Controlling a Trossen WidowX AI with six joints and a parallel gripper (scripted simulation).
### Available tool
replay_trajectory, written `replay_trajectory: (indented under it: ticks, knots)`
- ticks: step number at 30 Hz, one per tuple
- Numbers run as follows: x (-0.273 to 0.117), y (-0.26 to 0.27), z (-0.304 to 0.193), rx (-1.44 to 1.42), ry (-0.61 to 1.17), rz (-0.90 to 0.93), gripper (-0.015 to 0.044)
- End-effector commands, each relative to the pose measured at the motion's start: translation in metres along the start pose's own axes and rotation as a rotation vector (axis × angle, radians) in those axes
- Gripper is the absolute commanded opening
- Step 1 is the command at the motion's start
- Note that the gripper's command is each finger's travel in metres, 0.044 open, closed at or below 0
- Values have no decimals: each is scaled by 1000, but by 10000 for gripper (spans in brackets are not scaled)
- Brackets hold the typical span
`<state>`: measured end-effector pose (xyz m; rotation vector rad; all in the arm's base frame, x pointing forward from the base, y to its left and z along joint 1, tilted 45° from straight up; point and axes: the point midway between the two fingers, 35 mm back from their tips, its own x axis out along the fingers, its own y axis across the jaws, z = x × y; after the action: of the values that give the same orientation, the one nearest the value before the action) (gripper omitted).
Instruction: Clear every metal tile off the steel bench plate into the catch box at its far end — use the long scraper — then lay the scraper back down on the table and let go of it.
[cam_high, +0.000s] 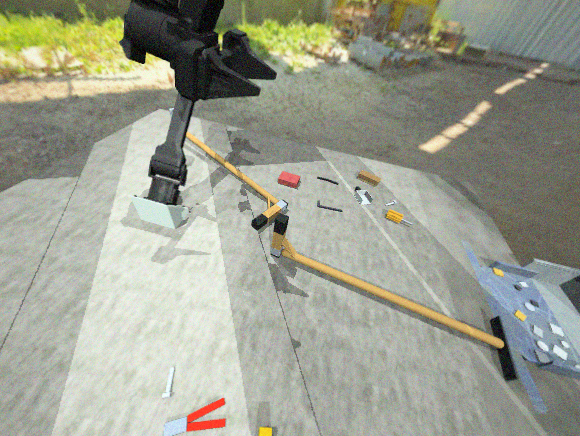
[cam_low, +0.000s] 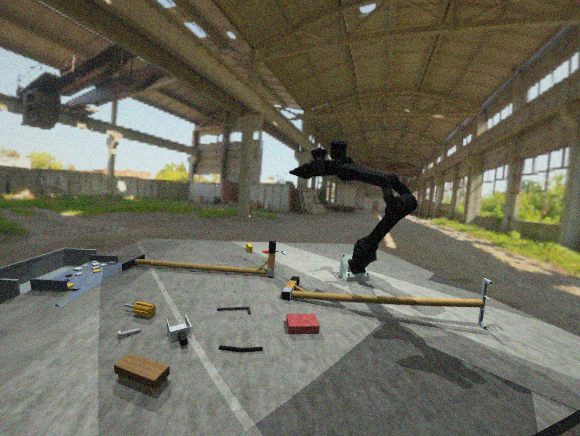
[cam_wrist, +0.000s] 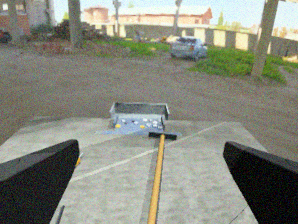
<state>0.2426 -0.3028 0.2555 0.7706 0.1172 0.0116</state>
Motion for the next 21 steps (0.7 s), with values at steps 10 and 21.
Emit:
replay_trajectory:
  ticks: [10, 21]
  knots:
    - [41, -23, 0, 87, 68, -30, 440]
    - [81, -41, -7, 148, 142, -65, 440]
